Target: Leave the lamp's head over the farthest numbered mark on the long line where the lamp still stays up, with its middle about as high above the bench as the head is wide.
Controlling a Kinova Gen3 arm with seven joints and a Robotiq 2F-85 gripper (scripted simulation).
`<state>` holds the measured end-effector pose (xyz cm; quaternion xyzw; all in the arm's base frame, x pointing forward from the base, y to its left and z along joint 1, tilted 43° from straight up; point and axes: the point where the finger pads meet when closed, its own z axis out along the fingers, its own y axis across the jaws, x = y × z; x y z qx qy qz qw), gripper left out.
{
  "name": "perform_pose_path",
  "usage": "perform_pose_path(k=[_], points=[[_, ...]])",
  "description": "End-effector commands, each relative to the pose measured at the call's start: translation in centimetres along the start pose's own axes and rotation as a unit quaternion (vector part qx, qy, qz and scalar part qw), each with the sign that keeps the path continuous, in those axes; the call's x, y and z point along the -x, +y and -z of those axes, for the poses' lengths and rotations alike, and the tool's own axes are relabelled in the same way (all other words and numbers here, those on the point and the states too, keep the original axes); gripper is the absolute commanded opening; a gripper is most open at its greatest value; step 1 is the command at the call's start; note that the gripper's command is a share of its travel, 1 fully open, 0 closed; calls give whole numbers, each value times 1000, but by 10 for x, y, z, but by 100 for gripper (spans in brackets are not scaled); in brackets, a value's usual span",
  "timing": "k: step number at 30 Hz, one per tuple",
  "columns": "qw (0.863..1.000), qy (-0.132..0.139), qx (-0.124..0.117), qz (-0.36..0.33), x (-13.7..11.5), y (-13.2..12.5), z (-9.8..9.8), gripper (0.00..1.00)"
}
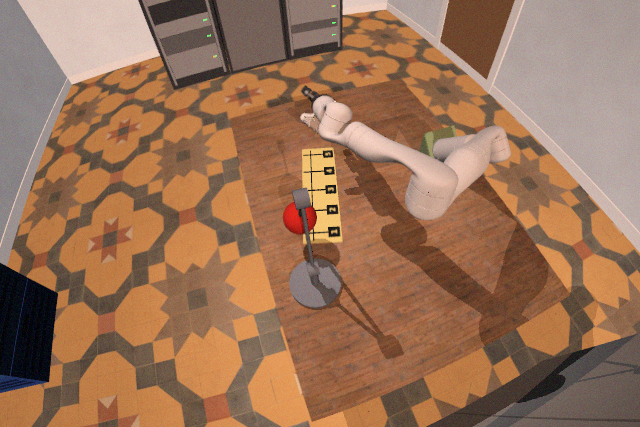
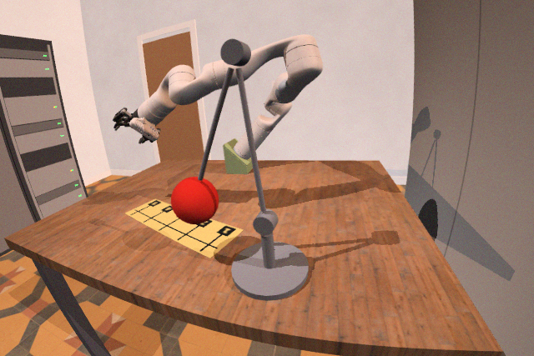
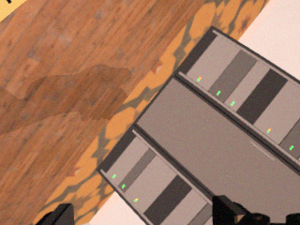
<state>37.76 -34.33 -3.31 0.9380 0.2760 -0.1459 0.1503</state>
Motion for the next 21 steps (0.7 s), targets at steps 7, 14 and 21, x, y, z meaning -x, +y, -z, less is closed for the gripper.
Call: perform_pose_path(k=[7,14,21], points=[[1000,0,1,-1,1,1,0,100],[1000,0,1,-1,1,1,0,100],[1000,-4,-8,-6,-1,1,3,100]])
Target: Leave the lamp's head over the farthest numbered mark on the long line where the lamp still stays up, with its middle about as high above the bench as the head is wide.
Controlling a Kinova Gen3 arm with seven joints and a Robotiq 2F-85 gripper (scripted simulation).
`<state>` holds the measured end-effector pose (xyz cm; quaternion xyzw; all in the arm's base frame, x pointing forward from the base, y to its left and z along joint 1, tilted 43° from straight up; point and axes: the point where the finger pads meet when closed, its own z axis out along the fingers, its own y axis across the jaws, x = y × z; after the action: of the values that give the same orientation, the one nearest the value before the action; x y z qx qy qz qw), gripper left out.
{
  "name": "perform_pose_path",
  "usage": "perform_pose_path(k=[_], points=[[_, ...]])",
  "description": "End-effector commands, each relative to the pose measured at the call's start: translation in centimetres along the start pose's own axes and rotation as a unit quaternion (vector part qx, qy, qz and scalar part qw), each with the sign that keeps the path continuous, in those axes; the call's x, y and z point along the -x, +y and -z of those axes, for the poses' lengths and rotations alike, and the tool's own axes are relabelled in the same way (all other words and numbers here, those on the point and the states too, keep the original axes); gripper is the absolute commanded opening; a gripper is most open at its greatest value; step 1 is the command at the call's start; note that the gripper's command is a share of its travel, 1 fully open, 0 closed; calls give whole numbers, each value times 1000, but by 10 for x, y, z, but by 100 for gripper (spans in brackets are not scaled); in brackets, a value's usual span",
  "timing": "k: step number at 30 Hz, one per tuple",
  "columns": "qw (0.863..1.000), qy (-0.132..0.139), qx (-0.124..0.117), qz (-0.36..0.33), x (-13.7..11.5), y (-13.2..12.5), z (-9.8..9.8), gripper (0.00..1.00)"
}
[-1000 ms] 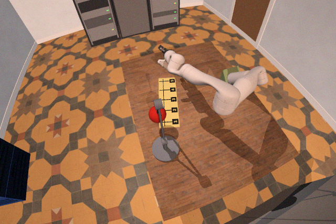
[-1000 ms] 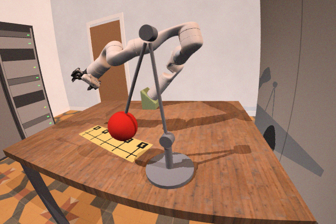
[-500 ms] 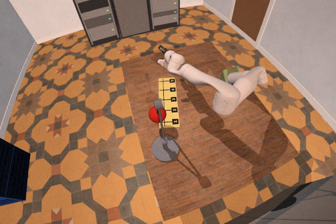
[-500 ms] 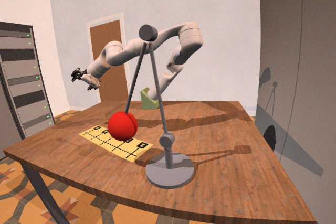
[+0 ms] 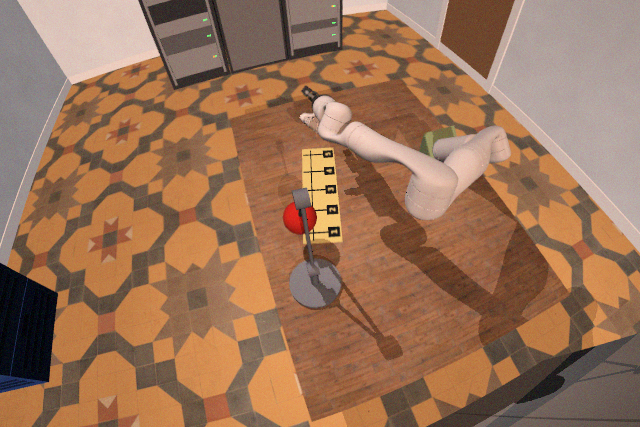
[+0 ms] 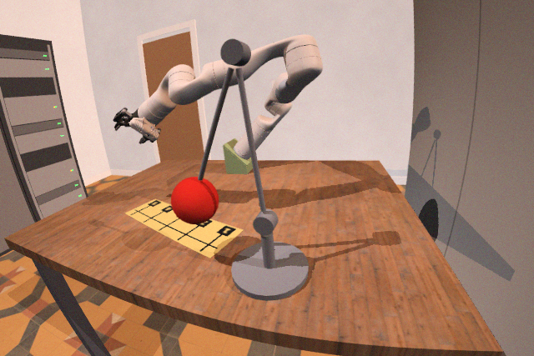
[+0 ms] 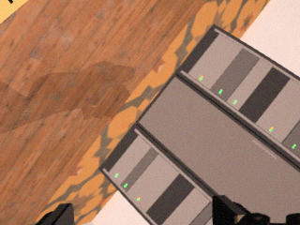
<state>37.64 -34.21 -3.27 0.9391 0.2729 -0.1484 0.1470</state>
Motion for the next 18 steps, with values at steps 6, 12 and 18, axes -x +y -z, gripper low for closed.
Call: perform_pose_path(k=[6,12,18], points=[[997,-24,-57,-37,-9,4,20,100],[990,-45,-110,-70,-17,5,37,100],[983,-59,-145,-91,-22,7,49,100]])
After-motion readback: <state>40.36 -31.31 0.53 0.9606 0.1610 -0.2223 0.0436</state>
